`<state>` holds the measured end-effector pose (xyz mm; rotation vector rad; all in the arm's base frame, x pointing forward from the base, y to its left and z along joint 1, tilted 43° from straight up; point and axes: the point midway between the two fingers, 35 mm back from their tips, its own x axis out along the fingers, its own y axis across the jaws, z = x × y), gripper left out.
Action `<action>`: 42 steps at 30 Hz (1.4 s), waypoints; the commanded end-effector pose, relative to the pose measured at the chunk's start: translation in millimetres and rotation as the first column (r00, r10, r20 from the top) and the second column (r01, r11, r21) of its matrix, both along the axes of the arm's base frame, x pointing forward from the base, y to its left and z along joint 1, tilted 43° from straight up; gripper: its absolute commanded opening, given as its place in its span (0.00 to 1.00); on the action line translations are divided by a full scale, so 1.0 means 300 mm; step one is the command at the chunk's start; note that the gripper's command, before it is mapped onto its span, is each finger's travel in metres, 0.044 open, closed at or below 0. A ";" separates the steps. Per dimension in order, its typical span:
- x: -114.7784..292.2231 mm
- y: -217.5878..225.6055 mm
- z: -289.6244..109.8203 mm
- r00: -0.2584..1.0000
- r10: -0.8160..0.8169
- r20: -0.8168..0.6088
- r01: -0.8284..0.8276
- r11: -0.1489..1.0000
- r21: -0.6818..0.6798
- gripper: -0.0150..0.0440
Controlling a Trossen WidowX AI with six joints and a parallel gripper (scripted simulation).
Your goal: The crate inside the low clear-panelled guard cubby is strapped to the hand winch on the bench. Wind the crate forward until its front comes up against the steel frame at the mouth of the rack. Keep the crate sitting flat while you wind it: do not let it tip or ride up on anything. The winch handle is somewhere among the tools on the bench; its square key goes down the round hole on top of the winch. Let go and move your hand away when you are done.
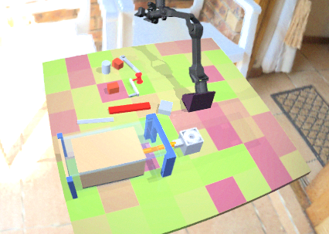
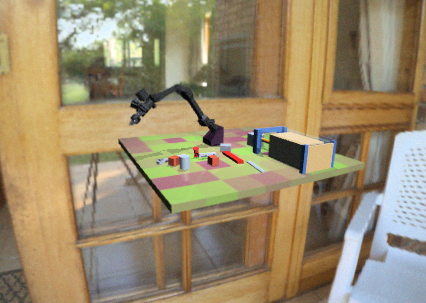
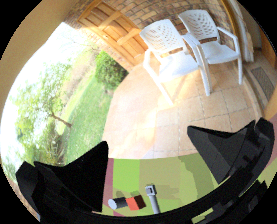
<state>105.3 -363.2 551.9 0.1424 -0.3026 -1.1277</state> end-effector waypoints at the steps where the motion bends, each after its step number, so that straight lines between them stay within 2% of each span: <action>1: 0.136 -0.062 -0.203 0.956 0.005 -0.294 0.018 0.997 0.073 1.00; 5: 0.241 -0.077 -0.362 0.850 0.051 -0.524 0.012 0.993 0.117 1.00; 9: 0.347 -0.060 -0.528 0.662 0.125 -0.739 -0.016 0.988 0.153 1.00; 14: 0.468 0.006 -0.740 0.299 0.218 -0.929 -0.087 0.976 0.201 1.00; 18: 0.545 0.087 -0.899 -0.059 0.245 -0.968 -0.166 0.953 0.252 1.00; 23: 0.608 0.214 -1.075 -0.509 0.169 -0.844 -0.273 0.898 0.345 1.00; 26: 0.629 0.298 -1.168 -0.734 0.053 -0.677 -0.326 0.847 0.420 1.00; 29: 0.638 0.385 -1.248 -0.885 -0.112 -0.452 -0.359 0.784 0.507 1.00; 31: 0.639 0.443 -1.295 -0.929 -0.241 -0.280 -0.363 0.737 0.569 1.00; 34: 0.634 0.515 -1.344 -0.910 -0.412 -0.052 -0.345 0.680 0.647 1.00; 42: 0.633 0.522 -1.349 -0.903 -0.429 -0.030 -0.342 0.674 0.655 1.00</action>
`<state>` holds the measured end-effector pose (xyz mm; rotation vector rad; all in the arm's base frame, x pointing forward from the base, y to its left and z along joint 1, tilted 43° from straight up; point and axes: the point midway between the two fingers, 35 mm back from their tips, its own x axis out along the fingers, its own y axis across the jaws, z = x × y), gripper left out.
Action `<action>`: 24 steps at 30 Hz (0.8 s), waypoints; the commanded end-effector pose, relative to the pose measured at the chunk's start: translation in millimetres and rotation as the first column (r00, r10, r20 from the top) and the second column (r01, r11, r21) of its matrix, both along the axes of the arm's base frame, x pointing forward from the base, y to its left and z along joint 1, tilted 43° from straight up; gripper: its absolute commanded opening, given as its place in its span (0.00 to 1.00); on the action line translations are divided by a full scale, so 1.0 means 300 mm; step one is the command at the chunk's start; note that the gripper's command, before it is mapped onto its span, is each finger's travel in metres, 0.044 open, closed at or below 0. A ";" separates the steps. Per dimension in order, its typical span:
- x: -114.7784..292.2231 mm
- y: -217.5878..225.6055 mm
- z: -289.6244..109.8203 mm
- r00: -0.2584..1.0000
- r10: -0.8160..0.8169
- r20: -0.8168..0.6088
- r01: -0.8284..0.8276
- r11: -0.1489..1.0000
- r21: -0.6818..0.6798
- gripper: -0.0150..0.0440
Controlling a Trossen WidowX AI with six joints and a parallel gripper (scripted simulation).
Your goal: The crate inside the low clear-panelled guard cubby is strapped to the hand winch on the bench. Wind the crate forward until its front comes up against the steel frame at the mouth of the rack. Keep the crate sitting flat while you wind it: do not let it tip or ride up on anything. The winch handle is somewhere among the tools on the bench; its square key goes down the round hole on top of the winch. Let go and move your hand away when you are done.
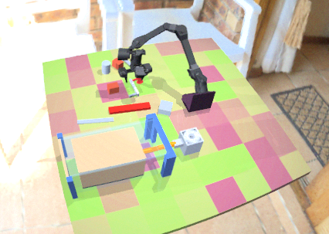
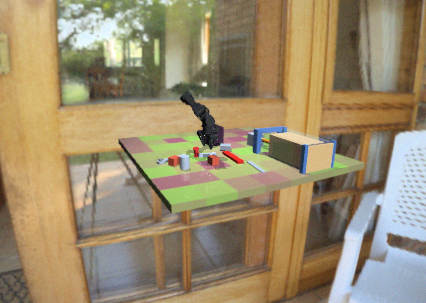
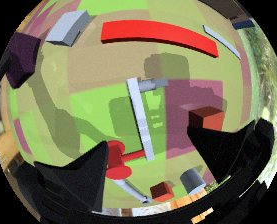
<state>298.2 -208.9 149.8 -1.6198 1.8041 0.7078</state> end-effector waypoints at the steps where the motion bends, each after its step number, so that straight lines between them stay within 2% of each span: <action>1: -0.010 0.007 -0.009 0.997 0.037 -0.061 -0.037 0.999 -0.006 1.00; 7: -0.010 0.005 -0.011 0.997 0.037 -0.061 -0.037 0.999 -0.006 1.00; 16: -0.021 -0.090 -0.107 0.997 0.036 -0.062 -0.037 0.999 -0.008 1.00; 24: -0.024 -0.103 -0.120 0.997 0.036 -0.062 -0.037 0.999 -0.009 1.00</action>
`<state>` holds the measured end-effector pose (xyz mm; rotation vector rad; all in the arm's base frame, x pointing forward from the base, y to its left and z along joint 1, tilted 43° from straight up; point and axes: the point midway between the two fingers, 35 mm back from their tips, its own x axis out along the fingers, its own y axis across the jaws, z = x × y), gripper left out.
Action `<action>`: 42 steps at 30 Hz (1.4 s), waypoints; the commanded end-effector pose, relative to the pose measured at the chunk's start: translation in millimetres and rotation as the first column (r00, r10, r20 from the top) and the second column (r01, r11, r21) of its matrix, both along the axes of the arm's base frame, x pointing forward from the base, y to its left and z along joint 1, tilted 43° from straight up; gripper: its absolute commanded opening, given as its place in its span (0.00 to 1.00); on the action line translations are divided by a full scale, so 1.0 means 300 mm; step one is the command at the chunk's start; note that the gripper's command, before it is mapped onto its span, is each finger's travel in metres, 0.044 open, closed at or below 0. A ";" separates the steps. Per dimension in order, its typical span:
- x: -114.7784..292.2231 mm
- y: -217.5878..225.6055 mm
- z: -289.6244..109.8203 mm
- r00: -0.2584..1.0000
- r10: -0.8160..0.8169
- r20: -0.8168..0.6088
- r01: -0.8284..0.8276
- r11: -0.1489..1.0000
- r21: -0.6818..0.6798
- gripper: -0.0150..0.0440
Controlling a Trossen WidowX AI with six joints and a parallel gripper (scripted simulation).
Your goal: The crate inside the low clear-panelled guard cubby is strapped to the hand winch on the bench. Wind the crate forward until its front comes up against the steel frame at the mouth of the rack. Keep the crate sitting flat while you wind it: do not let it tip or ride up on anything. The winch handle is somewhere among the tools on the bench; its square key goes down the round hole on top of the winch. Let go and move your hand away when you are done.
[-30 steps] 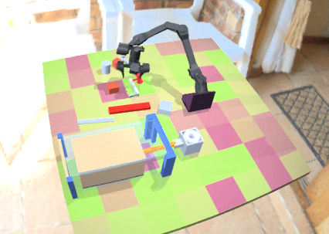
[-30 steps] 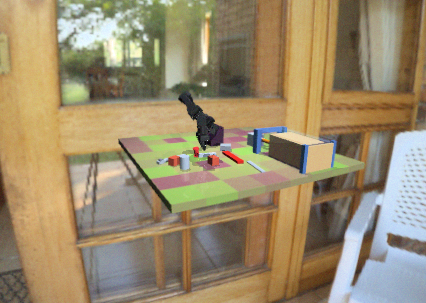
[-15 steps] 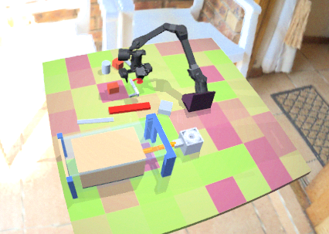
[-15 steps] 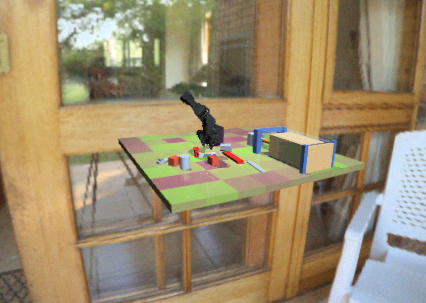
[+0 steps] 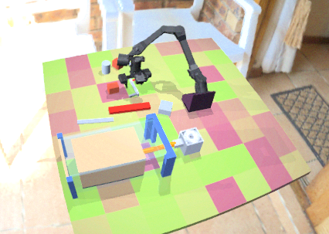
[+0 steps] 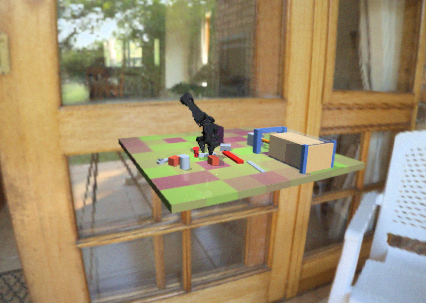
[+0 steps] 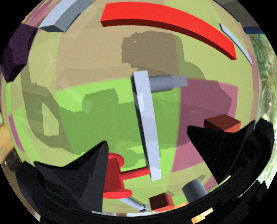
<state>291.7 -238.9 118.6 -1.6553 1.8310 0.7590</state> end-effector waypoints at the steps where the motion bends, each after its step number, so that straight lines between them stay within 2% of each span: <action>1: -0.003 -0.006 -0.018 1.000 0.007 -0.008 -0.007 1.000 0.006 1.00; 12: -0.007 -0.032 -0.046 1.000 0.007 -0.008 -0.007 1.000 0.005 1.00; 27: -0.005 -0.033 -0.030 1.000 -0.001 0.002 0.001 1.000 -0.002 0.33; 34: -0.005 -0.033 -0.030 1.000 -0.001 0.002 0.001 1.000 -0.002 0.25; 42: 0.005 -0.016 -0.013 1.000 -0.001 0.003 0.001 1.000 0.001 0.25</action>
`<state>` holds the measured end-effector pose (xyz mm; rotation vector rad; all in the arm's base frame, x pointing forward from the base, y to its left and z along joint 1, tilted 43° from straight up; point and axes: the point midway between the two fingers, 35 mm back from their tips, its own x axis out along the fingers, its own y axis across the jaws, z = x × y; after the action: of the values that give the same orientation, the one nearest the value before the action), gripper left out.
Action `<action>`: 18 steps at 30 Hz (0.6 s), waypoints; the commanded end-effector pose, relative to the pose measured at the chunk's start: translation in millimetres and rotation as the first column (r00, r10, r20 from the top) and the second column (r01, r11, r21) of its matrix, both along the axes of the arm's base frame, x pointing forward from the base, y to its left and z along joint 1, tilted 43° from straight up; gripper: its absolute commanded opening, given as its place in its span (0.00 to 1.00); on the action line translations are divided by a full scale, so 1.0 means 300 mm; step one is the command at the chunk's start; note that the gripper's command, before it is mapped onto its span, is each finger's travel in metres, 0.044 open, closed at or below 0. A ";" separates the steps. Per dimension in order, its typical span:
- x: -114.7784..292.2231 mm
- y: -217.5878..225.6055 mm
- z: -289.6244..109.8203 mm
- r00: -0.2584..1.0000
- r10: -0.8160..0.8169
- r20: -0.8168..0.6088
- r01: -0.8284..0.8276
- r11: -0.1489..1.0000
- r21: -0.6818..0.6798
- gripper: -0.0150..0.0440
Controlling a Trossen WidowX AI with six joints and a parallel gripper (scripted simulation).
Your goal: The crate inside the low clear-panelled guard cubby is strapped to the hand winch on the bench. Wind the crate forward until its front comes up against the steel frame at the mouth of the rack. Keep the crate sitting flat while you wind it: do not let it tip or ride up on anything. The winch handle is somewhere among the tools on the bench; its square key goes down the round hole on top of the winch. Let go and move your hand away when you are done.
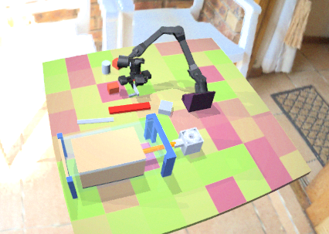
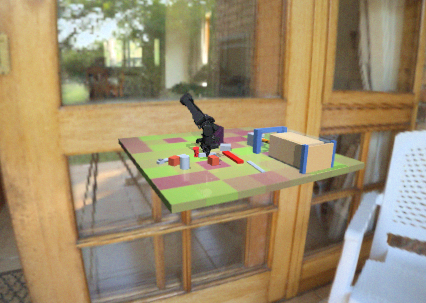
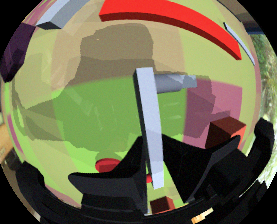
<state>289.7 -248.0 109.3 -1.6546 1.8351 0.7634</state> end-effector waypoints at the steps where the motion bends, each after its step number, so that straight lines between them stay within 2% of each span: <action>1: 0.020 0.032 0.036 1.000 0.000 0.008 0.000 1.000 0.004 0.25; 11: 0.054 0.334 0.355 1.000 -0.001 0.005 0.001 1.000 0.014 0.25; 18: 0.049 0.353 0.376 1.000 -0.001 0.004 0.000 1.000 0.012 0.25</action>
<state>306.7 -147.1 210.9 -1.6489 1.8235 0.7914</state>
